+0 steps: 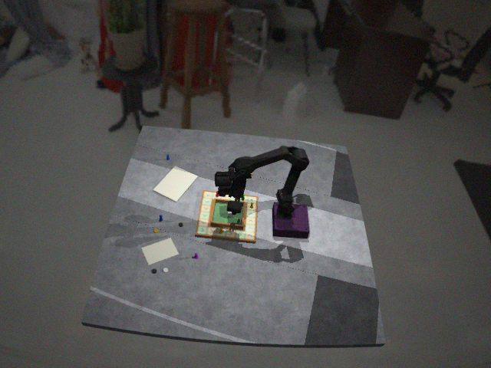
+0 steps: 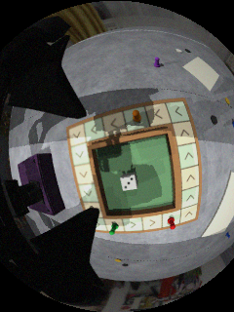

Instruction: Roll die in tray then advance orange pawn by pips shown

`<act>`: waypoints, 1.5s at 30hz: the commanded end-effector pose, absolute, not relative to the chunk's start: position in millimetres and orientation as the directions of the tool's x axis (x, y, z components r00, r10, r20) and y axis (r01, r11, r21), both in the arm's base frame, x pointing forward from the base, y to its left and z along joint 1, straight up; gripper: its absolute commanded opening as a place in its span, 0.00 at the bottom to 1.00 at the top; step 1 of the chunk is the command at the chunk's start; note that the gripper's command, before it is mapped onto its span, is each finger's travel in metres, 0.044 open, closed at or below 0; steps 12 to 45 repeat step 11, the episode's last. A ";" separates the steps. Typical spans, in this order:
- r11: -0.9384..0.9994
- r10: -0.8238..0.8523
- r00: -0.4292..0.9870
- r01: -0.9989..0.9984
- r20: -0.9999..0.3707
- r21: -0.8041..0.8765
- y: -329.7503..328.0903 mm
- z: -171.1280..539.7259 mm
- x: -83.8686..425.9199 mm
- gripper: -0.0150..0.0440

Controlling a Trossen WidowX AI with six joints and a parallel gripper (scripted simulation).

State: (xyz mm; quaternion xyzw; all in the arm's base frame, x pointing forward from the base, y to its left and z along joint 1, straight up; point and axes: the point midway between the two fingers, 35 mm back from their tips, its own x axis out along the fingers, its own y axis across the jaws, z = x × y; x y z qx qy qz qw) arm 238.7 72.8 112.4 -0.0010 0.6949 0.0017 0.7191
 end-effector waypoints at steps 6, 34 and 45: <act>0.999 -0.001 0.035 -0.044 -0.999 -0.003 48.4 127.1 210.2 1.00; 0.999 -0.001 0.035 -0.044 -0.999 -0.003 48.4 127.1 210.2 1.00; 0.999 -0.001 0.035 -0.044 -0.999 -0.003 48.4 127.1 210.2 1.00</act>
